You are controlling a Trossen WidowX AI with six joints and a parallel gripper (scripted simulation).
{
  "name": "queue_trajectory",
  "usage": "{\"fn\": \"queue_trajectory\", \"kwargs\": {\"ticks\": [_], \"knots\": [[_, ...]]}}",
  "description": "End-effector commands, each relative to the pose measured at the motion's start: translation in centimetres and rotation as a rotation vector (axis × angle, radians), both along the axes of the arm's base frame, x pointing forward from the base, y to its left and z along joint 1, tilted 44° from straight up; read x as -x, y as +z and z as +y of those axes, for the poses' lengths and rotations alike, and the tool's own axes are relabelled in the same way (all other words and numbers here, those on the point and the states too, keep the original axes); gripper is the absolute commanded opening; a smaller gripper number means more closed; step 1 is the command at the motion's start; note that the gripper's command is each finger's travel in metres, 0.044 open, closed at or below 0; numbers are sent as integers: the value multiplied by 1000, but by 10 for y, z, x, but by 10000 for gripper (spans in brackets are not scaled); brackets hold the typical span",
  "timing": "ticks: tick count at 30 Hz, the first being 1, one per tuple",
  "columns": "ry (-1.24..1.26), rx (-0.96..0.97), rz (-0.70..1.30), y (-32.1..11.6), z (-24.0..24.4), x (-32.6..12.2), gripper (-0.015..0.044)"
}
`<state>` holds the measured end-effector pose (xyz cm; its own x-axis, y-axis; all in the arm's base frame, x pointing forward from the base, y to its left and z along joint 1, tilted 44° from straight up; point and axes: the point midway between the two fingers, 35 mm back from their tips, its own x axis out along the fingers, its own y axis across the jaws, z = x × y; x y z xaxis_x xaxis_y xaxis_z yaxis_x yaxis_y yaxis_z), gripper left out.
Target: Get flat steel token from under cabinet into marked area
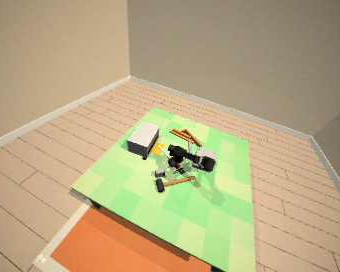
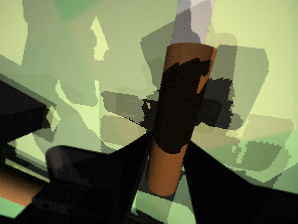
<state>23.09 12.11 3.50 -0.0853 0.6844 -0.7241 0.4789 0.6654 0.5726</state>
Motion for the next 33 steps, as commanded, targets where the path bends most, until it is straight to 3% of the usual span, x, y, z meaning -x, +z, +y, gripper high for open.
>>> {"fn": "queue_trajectory", "kwargs": {"ticks": [1, 33], "knots": [[-6, -2, -1, 4, 2, 1, 0], [-6, -3, -1, 31, 29, 13, 0]]}}
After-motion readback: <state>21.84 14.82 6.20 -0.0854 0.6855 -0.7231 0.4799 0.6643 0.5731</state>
